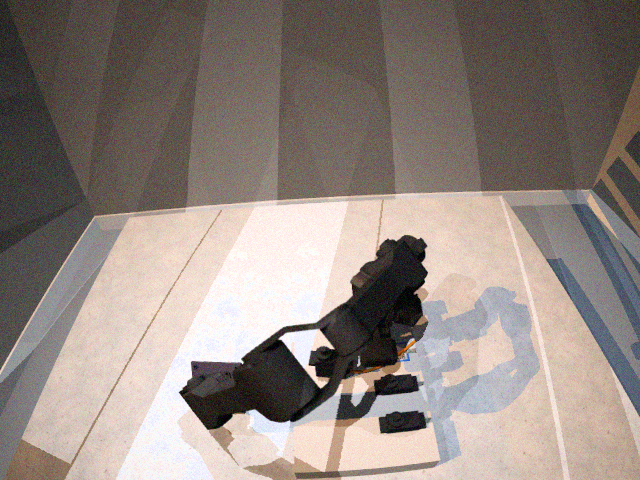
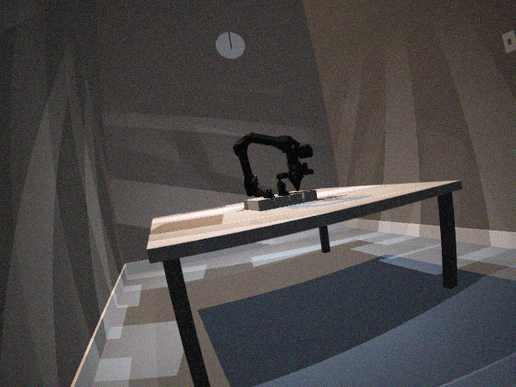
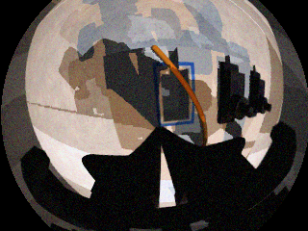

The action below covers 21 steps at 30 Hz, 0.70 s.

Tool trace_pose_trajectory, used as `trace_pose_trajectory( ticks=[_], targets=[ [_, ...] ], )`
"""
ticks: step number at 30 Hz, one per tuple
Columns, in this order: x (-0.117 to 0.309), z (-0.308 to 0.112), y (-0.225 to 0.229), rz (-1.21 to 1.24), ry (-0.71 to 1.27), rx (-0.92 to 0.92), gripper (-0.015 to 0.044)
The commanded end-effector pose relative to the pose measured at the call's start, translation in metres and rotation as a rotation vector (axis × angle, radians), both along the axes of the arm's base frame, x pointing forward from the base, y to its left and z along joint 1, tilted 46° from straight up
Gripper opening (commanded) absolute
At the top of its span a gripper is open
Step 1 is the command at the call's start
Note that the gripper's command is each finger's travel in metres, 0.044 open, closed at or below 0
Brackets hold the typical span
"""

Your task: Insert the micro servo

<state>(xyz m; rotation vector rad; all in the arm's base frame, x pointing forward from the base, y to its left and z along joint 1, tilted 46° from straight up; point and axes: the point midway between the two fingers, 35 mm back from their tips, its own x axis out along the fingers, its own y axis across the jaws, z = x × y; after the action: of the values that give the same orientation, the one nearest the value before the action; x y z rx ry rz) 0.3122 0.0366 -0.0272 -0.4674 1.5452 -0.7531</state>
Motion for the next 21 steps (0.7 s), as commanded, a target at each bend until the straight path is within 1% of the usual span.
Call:
trace_pose_trajectory(
  ticks=[1,21],
  targets=[
    [-0.001,0.005,-0.006,0.002,0.004,-0.003,0.0],
    [-0.005,0.028,-0.03,0.002,0.005,-0.004,0.0]
  ],
)
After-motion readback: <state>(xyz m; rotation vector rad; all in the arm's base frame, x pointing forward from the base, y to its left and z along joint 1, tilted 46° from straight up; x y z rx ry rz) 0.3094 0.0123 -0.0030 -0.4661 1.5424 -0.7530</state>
